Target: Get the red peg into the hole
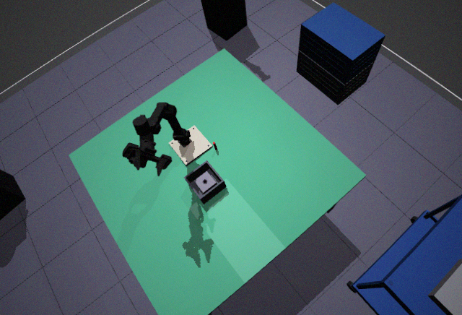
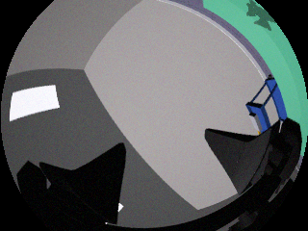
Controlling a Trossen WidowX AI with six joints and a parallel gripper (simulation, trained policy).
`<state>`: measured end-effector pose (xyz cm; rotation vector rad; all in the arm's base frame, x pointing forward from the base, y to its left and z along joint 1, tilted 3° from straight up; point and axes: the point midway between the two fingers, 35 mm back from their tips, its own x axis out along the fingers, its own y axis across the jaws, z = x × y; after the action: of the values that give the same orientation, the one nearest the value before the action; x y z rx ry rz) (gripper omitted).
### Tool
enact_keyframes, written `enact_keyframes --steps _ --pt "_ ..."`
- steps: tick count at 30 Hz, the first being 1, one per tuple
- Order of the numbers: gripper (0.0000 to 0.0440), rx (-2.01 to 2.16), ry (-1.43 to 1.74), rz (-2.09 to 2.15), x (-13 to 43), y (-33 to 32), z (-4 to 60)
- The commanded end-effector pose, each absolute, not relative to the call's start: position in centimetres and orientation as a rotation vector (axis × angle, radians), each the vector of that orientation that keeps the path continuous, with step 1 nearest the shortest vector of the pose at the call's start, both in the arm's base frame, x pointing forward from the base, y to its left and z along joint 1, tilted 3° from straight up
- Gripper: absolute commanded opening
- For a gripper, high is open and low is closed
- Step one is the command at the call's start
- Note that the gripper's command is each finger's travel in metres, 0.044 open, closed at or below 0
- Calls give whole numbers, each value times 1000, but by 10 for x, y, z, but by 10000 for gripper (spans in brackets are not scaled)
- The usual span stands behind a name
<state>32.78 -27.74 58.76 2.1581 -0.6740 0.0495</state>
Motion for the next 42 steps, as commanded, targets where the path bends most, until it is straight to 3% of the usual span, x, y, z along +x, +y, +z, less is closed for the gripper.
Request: enact_keyframes --steps 1,12,23,42 --pt "426 2145 -669 44 329 -277 586" --pt "440 2087 -510 -151 352 -256 522" --pt "440 2002 -132 -395 370 -167 431" --pt "440 1646 542 -624 325 -18 298"
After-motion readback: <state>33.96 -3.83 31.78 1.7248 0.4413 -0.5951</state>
